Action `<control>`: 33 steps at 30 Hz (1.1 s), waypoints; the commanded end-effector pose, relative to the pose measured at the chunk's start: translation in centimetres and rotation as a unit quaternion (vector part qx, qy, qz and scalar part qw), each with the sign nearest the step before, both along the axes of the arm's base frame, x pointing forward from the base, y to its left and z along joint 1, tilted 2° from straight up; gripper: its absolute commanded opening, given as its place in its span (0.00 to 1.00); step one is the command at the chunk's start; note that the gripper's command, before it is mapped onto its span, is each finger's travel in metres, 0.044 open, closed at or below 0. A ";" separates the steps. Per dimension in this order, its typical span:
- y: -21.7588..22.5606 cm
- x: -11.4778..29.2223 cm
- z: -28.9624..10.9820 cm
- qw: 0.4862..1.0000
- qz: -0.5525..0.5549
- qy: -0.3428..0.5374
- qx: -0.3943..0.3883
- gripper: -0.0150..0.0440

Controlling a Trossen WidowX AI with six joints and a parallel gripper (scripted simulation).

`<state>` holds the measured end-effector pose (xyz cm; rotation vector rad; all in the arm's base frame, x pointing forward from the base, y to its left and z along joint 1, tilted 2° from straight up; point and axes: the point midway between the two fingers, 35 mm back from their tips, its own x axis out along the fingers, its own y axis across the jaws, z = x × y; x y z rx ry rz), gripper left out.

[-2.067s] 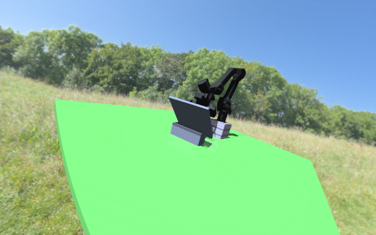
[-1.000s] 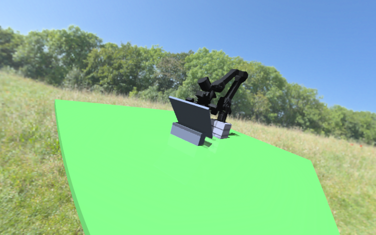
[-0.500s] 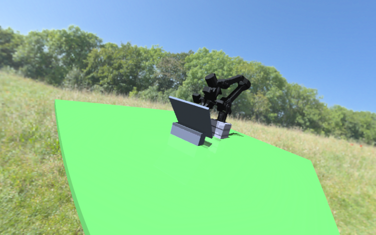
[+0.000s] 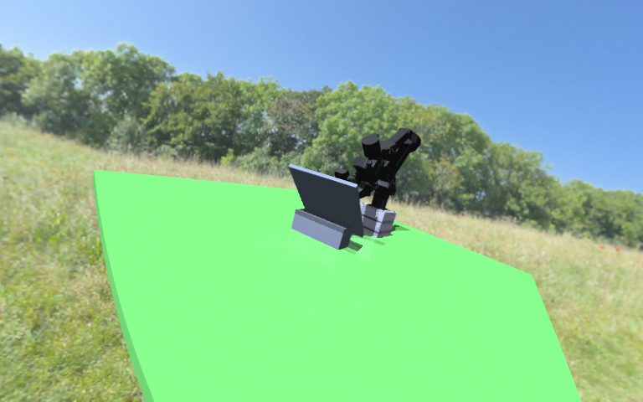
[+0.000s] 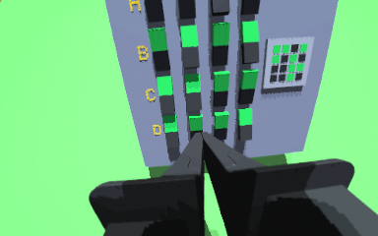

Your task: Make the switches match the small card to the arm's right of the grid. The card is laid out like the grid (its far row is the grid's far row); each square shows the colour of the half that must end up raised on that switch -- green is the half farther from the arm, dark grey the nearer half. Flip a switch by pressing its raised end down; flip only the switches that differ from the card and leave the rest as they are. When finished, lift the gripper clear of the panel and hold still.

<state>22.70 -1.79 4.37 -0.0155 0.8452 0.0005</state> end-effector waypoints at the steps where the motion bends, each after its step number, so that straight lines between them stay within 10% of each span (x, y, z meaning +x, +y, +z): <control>1: 0.1 0.5 -1.3 1.000 -0.002 0.010 0.001 0.25; 33: 0.1 2.1 -3.1 1.000 -0.002 0.009 0.001 0.25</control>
